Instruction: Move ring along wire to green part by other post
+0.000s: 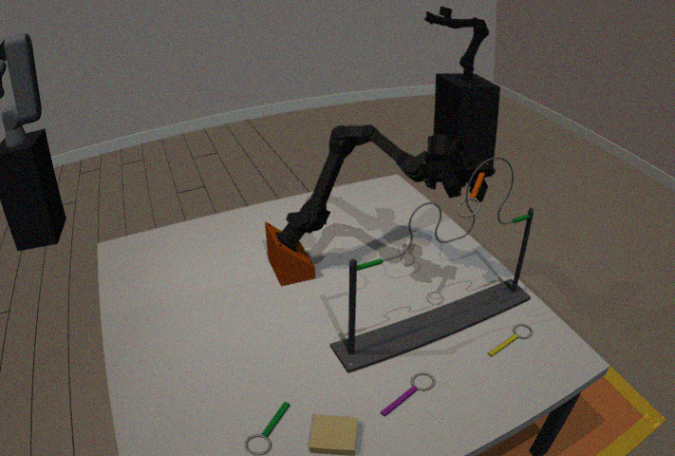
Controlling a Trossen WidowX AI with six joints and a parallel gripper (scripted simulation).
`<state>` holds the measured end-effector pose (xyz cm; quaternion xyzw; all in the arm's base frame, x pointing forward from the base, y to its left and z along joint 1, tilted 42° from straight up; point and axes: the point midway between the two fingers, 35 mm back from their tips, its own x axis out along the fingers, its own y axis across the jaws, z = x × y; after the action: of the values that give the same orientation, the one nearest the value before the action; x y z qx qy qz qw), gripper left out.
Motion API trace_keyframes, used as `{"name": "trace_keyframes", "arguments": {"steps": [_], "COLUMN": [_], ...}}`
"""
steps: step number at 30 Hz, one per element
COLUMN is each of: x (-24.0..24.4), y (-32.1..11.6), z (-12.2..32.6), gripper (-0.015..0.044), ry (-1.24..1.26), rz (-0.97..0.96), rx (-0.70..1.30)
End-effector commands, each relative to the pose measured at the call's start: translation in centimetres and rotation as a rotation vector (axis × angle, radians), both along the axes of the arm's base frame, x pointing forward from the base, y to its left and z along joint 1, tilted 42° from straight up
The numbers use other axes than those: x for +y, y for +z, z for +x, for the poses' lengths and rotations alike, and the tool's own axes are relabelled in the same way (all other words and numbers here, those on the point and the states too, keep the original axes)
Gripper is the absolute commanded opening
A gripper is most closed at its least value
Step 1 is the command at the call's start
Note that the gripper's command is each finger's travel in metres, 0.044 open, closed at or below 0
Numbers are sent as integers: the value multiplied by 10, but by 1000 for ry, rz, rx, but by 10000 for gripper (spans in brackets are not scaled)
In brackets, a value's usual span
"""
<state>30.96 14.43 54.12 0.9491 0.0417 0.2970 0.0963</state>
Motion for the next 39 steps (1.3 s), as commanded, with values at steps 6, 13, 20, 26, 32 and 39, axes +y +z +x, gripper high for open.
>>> {"name": "trace_keyframes", "arguments": {"steps": [6, 13, 20, 26, 32, 39], "x": [0, 6, 17, 31, 48, 66], "y": [1, 0, -1, -5, -11, -21], "z": [0, -1, -3, -4, -7, -9], "gripper": [-150, -150, -150, -150, -150, -150], "ry": [2, 4, 1, -4, -11, -19], "rz": [73, 87, 44, -37, -149, -288], "rx": [8, 9, 2, -11, -29, -50]}}
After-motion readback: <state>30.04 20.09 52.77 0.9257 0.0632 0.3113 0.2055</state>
